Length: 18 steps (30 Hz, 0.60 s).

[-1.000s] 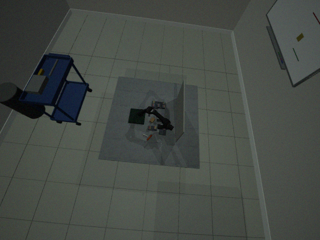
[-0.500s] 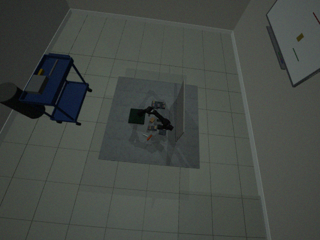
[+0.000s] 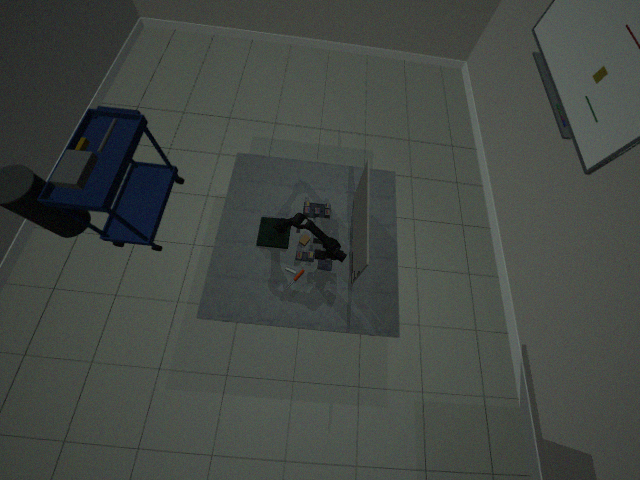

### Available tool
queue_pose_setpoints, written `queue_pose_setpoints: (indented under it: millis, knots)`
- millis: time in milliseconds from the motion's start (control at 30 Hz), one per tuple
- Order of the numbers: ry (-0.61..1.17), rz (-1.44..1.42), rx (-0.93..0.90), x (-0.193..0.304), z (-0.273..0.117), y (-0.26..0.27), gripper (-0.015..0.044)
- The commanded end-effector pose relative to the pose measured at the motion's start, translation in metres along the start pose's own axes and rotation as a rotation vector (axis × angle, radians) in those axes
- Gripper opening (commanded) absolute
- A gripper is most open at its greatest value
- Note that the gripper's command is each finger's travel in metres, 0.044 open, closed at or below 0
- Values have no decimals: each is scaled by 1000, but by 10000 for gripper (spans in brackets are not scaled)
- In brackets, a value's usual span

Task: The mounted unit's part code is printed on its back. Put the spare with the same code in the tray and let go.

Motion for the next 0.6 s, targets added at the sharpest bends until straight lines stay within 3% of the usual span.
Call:
queue_pose_setpoints:
  millis: [0,567]
  knots:
    - [6,-5,-2,1,3,1,0]
    - [5,-5,-2,0,15,2,0]
Point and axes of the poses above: the point midway between the two fingers, 35 mm back from their tips, its own z axis out along the fingers, its own y axis across the jaws, x = y × z, the point moved 3 cm from there along -z, back along the fingers, and after that the axes turned 7 degrees about z, right-handed, at the moved point
